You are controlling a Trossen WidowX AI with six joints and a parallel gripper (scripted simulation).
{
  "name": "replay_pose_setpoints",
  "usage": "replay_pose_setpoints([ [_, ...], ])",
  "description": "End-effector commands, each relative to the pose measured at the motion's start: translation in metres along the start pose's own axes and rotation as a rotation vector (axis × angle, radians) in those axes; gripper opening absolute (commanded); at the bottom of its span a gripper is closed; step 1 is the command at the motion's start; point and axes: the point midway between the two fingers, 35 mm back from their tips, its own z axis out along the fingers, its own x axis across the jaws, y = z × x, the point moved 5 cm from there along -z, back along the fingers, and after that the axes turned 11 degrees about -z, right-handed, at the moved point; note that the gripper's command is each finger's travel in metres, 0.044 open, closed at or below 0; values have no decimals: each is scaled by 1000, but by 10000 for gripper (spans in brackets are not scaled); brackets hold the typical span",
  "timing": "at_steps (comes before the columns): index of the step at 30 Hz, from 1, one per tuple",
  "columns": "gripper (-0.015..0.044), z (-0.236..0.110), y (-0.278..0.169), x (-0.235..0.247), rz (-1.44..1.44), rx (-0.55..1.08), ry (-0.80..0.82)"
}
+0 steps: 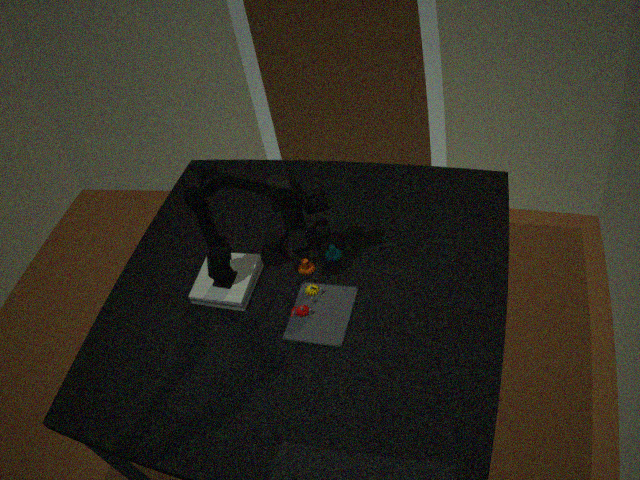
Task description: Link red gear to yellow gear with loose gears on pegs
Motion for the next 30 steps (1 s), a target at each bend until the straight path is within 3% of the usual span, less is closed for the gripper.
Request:
replay_pose_setpoints([
  [1, 440, -3, -2, 0, 26, -6, -9],
  [30, 440, 39, -2, -1, 26, -6, -9],
])
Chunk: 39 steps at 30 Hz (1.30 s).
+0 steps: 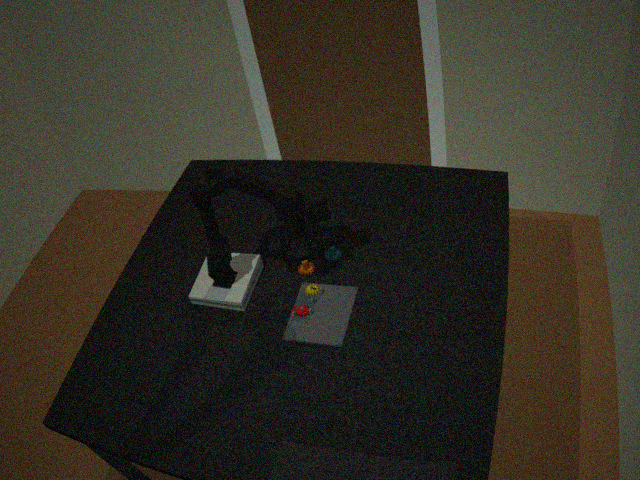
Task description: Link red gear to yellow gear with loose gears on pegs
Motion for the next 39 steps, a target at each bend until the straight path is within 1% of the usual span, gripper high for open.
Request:
replay_pose_setpoints([
  [1, 440, 2, 0, -1, 3, -5, -1],
  [15, 72, 2, 0, -1, 3, -5, -1],
  [22, 26, 2, 0, -1, 3, -5, -1],
  [23, 0, 2, 0, -1, 3, -5, -1],
  [39, 0, -33, 1, 5, 3, -5, 0],
])
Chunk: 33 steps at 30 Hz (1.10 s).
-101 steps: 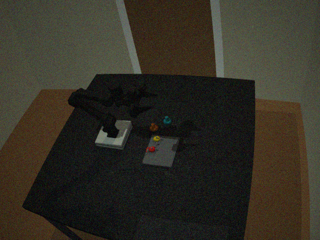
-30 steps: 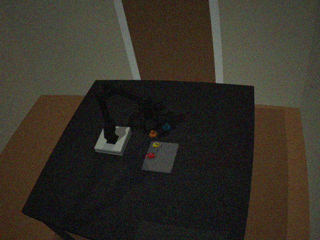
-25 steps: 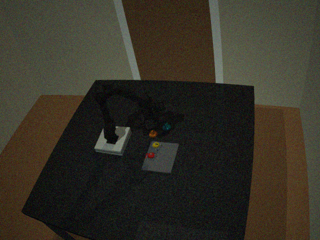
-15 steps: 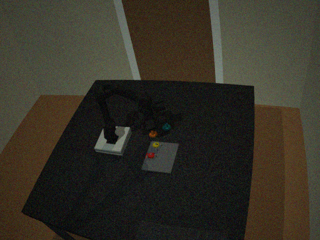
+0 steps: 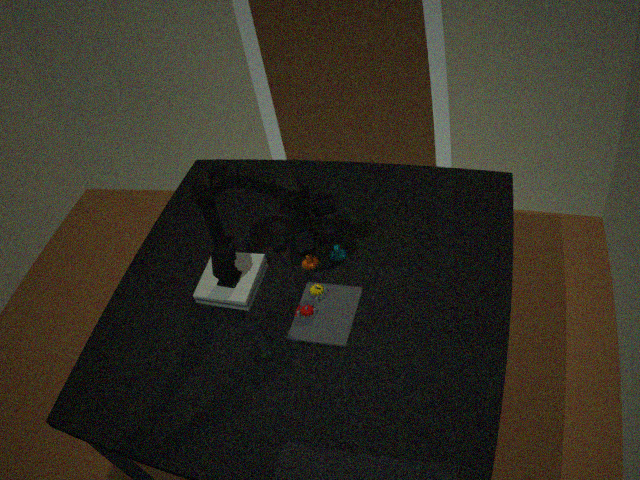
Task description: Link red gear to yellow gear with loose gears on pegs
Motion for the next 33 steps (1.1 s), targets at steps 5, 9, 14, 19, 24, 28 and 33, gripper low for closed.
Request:
replay_pose_setpoints([
  [5, 0, -22, 1, 4, 5, -6, 11],
  [9, 0, -32, 1, 4, 5, -6, 11],
  [14, 0, -45, 1, 3, 5, -6, 11],
  [19, 0, -57, 1, 2, 5, -6, 11],
  [24, 0, -70, 1, 1, 5, -6, 11],
  [28, 0, -80, 1, -1, 5, -6, 11],
  [33, 0, -93, 0, -4, 5, -6, 11],
])
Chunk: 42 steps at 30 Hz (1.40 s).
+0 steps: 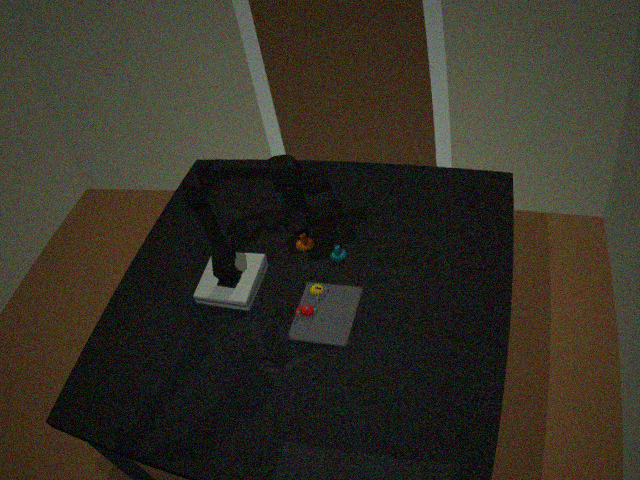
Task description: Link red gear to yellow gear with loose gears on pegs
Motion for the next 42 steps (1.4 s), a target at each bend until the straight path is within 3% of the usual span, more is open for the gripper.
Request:
replay_pose_setpoints([
  [1, 0, -13, 0, -1, 6, -6, 12],
  [13, 0, -37, 0, -9, 6, -6, 11],
  [42, 0, -3, 58, -3, 6, -11, 13],
])
